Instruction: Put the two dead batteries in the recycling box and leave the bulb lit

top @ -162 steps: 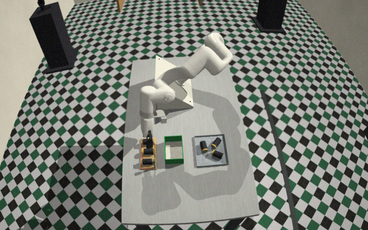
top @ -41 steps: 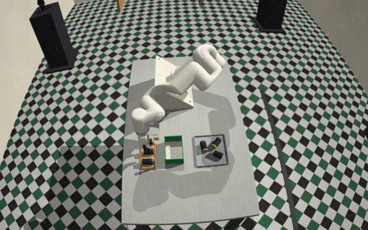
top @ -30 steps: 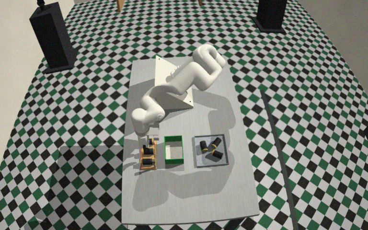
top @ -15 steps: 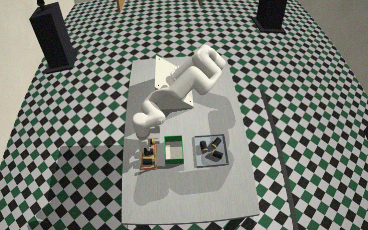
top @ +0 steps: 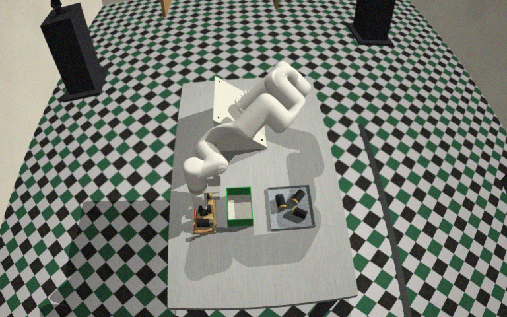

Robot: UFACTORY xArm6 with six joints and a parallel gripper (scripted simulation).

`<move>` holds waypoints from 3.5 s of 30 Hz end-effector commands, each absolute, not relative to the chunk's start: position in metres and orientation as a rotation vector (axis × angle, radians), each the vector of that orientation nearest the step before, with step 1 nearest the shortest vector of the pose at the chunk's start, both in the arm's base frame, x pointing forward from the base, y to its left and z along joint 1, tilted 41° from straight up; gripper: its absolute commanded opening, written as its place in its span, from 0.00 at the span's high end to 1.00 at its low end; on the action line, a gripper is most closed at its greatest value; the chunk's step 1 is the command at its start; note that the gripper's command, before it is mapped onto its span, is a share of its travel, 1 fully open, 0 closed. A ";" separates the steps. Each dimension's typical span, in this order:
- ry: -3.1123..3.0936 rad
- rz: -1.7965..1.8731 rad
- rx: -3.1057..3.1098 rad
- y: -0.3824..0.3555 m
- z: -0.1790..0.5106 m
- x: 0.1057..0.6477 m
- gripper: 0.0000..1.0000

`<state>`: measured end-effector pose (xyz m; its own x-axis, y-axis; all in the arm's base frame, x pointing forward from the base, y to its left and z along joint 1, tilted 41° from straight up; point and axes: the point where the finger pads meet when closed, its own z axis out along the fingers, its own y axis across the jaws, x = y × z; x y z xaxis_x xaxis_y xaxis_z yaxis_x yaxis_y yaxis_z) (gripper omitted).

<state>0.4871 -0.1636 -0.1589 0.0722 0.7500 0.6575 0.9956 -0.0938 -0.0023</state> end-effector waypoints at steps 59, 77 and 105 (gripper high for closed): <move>-1.729 -0.712 -1.902 -0.223 -0.091 0.483 0.72; -1.729 -0.712 -1.902 -0.225 -0.058 0.487 0.72; -1.729 -0.712 -1.902 -0.059 0.090 0.546 0.72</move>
